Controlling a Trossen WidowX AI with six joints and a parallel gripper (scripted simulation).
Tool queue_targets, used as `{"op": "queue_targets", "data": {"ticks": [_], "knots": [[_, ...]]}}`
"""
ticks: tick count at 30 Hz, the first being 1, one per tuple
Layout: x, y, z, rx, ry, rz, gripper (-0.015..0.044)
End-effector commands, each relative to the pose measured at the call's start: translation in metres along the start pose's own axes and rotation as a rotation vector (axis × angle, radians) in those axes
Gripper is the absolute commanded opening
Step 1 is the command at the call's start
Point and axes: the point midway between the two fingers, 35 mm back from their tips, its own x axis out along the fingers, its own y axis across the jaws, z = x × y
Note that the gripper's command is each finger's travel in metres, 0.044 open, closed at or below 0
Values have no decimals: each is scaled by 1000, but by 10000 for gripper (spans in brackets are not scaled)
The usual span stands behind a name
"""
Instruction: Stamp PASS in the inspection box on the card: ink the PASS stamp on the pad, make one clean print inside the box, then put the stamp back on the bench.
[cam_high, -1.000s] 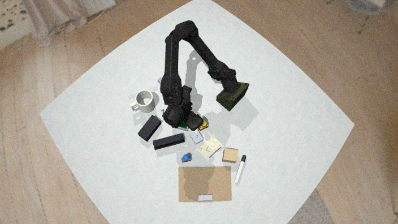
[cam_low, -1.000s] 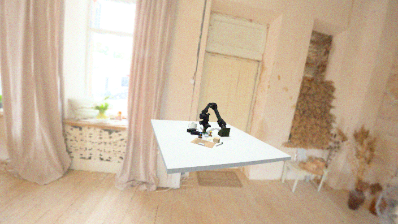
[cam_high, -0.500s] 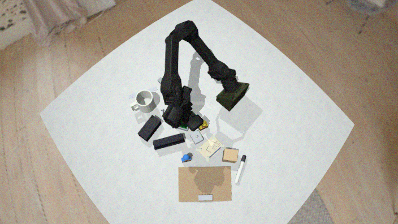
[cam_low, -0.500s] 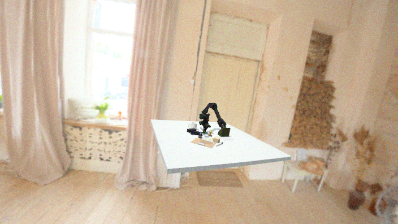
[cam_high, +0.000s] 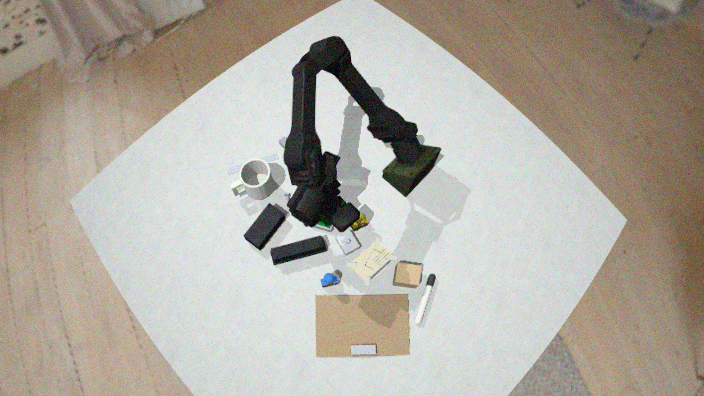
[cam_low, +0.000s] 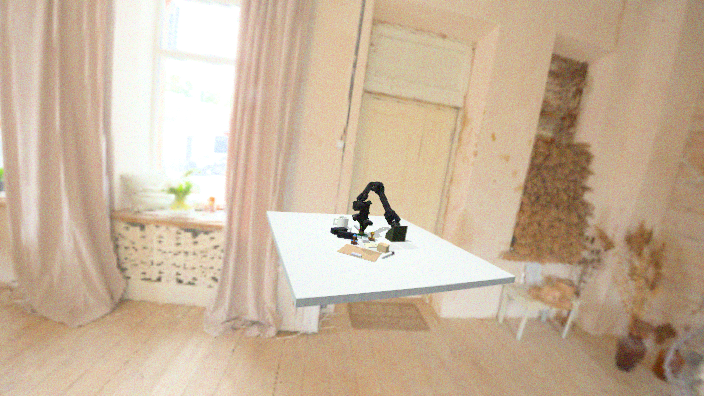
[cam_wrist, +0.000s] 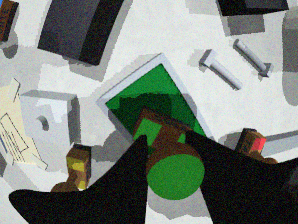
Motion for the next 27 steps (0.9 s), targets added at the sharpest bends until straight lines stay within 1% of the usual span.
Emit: {"op": "queue_targets", "data": {"ticks": [1, 27], "knots": [[1, -1, 0, 0, -1, -4, 0], [-5, 0, 0, 0, -1, -3, 0]]}}
